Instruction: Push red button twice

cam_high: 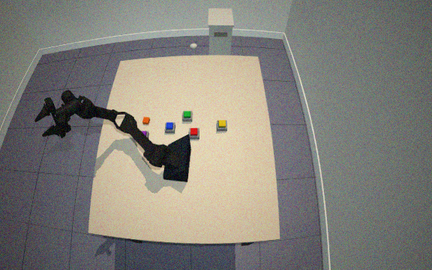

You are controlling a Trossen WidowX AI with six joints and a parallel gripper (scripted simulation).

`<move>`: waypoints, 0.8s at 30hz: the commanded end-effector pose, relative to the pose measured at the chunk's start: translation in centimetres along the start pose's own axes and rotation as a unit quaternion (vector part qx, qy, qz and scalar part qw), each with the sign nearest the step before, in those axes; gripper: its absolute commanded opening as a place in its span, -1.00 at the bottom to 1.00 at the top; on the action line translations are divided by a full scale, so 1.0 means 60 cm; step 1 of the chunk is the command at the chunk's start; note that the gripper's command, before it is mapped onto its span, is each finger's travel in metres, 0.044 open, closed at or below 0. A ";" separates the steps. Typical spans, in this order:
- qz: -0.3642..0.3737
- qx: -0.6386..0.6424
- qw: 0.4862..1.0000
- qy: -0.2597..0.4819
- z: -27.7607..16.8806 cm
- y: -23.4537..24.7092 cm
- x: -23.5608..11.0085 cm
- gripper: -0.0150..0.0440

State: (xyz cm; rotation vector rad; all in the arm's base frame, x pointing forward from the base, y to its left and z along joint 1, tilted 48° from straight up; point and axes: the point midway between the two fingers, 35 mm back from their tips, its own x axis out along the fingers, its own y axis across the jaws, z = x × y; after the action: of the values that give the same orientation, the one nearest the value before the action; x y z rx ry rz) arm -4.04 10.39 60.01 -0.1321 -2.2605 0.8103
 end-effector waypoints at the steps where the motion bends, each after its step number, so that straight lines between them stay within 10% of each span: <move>1: -0.005 -0.010 1.000 -0.006 0.007 -0.004 0.003 0.86; 11: -0.224 -0.338 0.901 -0.154 0.266 -0.146 0.020 0.86; 24: -0.572 -0.580 0.567 -0.120 0.538 -0.289 -0.167 0.86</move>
State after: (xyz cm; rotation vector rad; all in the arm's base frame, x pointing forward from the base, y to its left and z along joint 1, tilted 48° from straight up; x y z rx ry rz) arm -16.46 -18.35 50.36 0.6590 -2.3072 -1.1752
